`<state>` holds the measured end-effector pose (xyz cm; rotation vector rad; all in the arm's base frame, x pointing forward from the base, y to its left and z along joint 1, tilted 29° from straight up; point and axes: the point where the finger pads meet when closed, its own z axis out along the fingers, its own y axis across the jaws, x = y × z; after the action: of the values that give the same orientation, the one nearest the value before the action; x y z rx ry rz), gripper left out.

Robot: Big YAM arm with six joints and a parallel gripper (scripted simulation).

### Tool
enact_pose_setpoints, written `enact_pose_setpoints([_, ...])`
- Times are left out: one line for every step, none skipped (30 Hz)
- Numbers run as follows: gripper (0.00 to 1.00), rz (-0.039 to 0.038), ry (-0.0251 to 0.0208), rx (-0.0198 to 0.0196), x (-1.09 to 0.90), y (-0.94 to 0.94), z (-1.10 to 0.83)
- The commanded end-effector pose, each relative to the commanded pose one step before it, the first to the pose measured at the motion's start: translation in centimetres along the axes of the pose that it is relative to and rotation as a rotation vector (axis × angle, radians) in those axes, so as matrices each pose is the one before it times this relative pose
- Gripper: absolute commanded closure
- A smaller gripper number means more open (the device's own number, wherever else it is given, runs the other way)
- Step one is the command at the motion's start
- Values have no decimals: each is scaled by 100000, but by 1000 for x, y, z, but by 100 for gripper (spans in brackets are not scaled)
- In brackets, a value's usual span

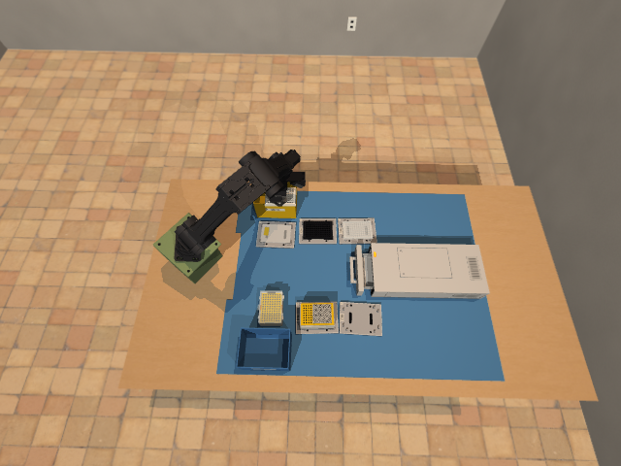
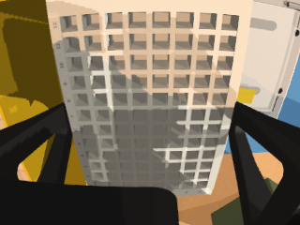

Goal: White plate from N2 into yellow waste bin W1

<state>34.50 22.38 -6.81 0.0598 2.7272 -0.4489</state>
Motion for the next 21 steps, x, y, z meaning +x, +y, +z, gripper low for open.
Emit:
enact_pose_setpoints([100,2304,-1463,-996,-623,1982,-492])
enact_pose_setpoints([100,-1,52,-52,171,230,-1])
enact_pose_setpoints([100,-1,-13,4,160,221,-1])
enact_pose_setpoints([100,-1,-11,2,160,221,-1])
enact_pose_setpoints([100,-1,-7,-1,161,222,-1])
enact_pose_setpoints([100,-1,-5,-3,161,222,-1])
enact_pose_setpoints([100,-1,-5,-3,161,222,-1])
enact_pose_setpoints([100,-1,-5,-3,161,222,-1])
enact_pose_setpoints([100,0,-4,-4,162,222,-1])
enact_pose_setpoints([100,0,-3,-6,162,222,-1])
enact_pose_setpoints([100,0,-1,-7,162,223,-1])
enact_pose_setpoints([100,0,1,-8,162,223,-1])
enact_pose_setpoints([100,0,2,-9,163,223,-1])
enact_pose_setpoints([100,0,0,0,0,0,0])
enact_pose_setpoints([100,0,0,0,0,0,0])
enact_pose_setpoints([100,2733,891,1212,-599,-690,633])
enact_pose_setpoints([100,-1926,-622,-872,722,846,-452])
enact_pose_setpoints([100,-807,-232,-390,402,487,-190])
enact_pose_setpoints([100,0,72,-59,175,231,-1])
enact_pose_setpoints([100,0,8,-12,161,219,-1])
enact_pose_setpoints([100,0,0,0,0,0,0])
